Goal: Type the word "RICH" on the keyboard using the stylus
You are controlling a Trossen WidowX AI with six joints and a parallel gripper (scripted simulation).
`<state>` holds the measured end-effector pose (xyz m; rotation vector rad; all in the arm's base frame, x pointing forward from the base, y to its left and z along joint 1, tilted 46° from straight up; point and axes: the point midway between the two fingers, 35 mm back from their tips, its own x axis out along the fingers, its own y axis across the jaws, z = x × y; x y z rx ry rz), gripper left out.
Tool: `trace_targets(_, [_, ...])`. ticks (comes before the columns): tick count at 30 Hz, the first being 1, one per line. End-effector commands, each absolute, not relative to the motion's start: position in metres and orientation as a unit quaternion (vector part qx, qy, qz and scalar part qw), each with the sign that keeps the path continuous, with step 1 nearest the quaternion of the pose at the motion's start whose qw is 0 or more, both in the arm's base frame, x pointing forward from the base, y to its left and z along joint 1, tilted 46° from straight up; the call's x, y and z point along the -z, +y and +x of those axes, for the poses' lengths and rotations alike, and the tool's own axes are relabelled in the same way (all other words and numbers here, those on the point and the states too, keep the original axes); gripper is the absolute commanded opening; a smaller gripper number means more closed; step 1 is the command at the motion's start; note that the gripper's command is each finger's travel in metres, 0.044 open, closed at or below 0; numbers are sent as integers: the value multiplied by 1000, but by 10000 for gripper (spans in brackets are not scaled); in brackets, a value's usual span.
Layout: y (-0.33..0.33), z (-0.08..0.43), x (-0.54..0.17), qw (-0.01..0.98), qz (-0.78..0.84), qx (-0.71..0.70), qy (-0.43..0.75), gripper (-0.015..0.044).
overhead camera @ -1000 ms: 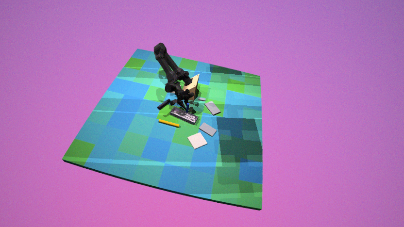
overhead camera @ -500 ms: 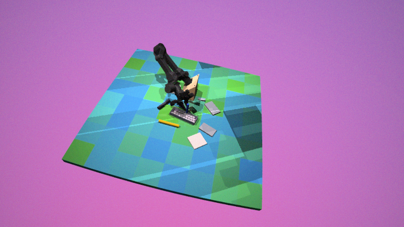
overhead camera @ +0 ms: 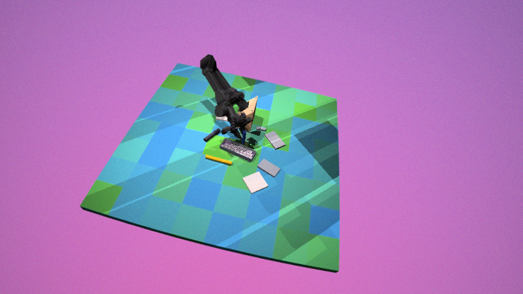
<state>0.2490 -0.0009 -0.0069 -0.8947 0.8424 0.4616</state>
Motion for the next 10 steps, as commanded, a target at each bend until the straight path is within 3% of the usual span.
trace_targets(1, [8, 253, -7, 796, -418, -210, 386, 81])
trace_targets(10, [8, 250, -3, 793, -417, -214, 389, 81])
